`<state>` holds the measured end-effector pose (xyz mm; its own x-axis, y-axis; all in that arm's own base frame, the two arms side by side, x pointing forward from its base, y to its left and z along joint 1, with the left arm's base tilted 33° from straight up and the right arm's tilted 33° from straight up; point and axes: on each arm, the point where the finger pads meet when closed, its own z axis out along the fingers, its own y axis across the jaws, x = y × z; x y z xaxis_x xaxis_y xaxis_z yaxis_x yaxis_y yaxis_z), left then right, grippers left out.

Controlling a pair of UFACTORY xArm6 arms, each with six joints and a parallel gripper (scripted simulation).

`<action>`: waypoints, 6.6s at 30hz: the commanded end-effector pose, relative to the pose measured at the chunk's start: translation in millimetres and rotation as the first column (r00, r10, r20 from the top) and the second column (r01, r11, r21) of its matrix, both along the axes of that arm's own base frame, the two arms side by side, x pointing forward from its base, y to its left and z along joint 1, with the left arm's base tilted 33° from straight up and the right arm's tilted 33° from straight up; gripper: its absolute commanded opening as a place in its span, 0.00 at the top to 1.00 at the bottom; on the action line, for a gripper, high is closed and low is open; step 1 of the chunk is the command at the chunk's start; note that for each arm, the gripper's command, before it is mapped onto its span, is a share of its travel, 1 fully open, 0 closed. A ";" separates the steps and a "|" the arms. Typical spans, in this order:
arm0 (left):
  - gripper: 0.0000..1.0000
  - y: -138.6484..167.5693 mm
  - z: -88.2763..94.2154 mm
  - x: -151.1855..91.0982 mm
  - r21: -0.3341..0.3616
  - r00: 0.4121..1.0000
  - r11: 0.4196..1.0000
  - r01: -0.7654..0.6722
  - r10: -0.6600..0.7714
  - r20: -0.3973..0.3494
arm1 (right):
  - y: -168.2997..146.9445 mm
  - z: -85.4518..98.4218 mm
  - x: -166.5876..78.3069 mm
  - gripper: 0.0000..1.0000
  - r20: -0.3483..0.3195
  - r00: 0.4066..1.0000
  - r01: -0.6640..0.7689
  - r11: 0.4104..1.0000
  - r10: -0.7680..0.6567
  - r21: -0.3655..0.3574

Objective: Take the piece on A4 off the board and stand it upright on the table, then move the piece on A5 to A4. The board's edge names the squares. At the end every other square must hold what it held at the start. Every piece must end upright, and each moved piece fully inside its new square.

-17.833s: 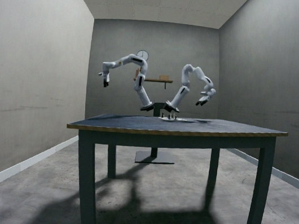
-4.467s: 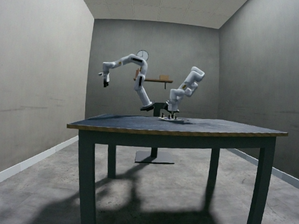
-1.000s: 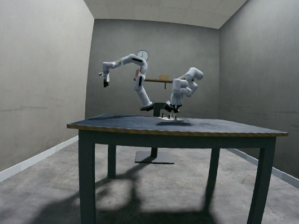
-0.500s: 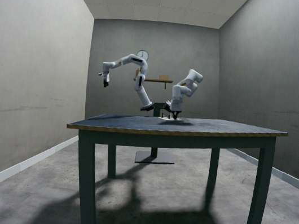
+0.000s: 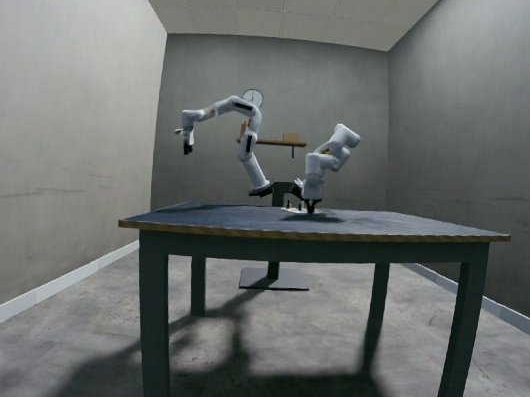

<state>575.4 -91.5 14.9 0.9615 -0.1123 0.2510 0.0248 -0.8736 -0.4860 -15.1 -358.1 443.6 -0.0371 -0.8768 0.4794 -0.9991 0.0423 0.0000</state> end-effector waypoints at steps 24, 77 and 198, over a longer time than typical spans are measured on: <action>1.00 -1.4 1.8 1.3 -0.002 1.000 1.000 0.002 -0.002 0.004 | -0.1 1.6 -0.1 0.00 0.000 1.000 0.000 1.000 0.000 -0.004; 1.00 0.4 -1.3 2.4 -0.002 1.000 1.000 0.002 -0.002 0.004 | -0.1 1.6 -0.1 0.00 0.000 1.000 0.000 1.000 0.000 -0.004; 0.00 -25.9 74.8 -69.4 -0.252 0.804 0.838 -0.484 0.540 0.251 | -0.1 1.6 -0.1 0.00 0.000 1.000 0.000 1.000 0.000 -0.004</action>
<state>514.7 -119.4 87.9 0.8233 0.3441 0.4514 0.5035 -0.8098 -0.3012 -15.1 -358.1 443.6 -0.0371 -0.8768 0.4794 -0.9991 0.0423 0.0000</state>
